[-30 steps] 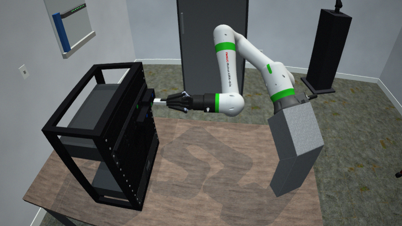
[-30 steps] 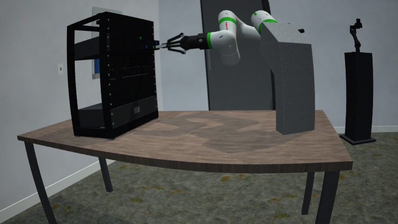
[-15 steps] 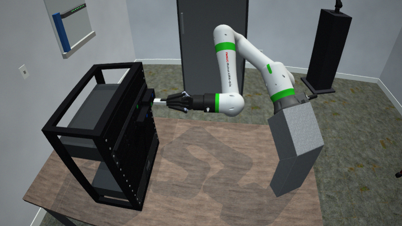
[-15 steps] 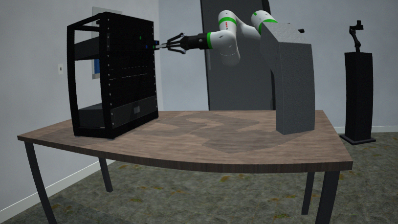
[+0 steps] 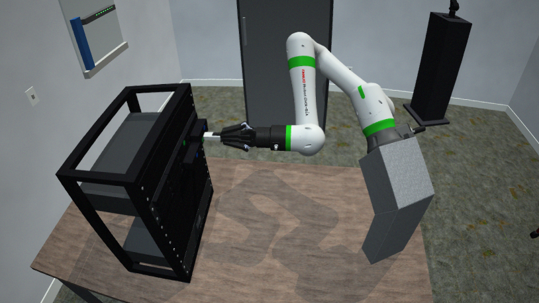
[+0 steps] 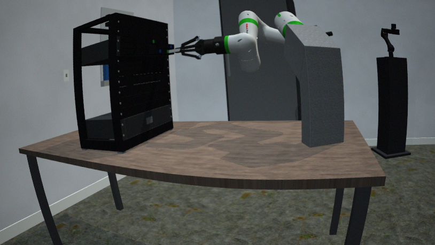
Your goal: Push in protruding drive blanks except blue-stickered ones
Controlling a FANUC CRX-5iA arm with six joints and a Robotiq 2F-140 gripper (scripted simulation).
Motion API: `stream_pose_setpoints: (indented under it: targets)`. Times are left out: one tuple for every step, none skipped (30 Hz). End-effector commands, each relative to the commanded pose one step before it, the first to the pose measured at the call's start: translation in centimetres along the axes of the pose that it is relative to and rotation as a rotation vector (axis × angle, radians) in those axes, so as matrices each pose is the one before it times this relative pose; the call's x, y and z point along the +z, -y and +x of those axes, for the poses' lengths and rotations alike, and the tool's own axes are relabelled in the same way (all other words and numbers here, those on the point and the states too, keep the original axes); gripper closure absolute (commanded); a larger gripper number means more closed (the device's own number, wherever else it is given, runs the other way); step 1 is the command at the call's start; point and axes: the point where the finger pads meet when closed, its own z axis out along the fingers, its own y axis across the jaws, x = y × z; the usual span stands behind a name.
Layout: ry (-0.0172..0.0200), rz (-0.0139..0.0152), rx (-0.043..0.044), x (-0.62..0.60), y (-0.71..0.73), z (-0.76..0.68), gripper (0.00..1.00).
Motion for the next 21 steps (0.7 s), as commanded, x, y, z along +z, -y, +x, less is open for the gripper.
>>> stream_pose_setpoints:
  targets:
    - [0.00000,0.00015,0.00026,0.029,0.021,-0.007,1.00]
    - [0.00000,0.00000,0.00000,0.000,0.000,0.000,1.00]
    - [0.00000,0.00000,0.00000,0.000,0.000,0.000,1.00]
    - [0.00000,0.00000,0.00000,0.000,0.000,0.000,1.00]
    - [0.00000,0.00000,0.00000,0.006,0.000,0.000,1.00]
    - [0.00000,0.00000,0.00000,0.038,0.000,0.000,1.00]
    - [0.00000,0.00000,0.00000,0.083,0.000,0.000,1.00]
    - [0.00000,0.00000,0.00000,0.126,0.000,0.000,1.00]
    - [0.00000,0.00000,0.00000,0.157,0.000,0.000,1.00]
    - [0.00000,0.00000,0.00000,0.170,0.000,0.000,1.00]
    - [0.00000,0.00000,0.00000,0.000,0.000,0.000,1.00]
    - [0.00000,0.00000,0.00000,0.000,0.000,0.000,1.00]
    - [0.00000,0.00000,0.00000,0.160,0.000,0.000,1.00]
    - [0.00000,0.00000,0.00000,0.130,0.000,0.000,1.00]
    - [0.00000,0.00000,0.00000,0.085,0.000,0.000,1.00]
    - [0.00000,0.00000,0.00000,0.039,0.000,0.000,1.00]
    - [0.00000,0.00000,0.00000,0.007,0.000,0.000,1.00]
    - [0.00000,0.00000,0.00000,0.000,0.000,0.000,1.00]
    - [0.00000,0.00000,0.00000,0.000,0.000,0.000,1.00]
    - [0.00000,0.00000,0.00000,0.000,0.000,0.000,1.00]
    - [0.00000,0.00000,0.00000,0.000,0.000,0.000,1.00]
